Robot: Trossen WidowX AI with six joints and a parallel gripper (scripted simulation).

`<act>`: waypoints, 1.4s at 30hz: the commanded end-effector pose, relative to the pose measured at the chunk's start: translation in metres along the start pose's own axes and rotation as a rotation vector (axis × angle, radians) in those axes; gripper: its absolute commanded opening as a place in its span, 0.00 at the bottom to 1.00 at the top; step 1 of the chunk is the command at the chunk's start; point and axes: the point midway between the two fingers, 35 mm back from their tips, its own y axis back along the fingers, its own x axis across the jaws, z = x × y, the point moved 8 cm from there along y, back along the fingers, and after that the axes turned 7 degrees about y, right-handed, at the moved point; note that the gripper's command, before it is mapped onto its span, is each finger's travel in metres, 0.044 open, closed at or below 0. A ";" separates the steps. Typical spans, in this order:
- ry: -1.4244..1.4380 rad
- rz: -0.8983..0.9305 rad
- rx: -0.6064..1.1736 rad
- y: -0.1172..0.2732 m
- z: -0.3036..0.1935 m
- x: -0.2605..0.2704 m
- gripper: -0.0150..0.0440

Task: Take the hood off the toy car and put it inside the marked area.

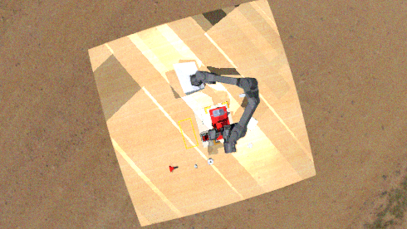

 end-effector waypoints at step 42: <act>-0.003 -0.041 -0.021 0.050 -0.021 -0.151 0.25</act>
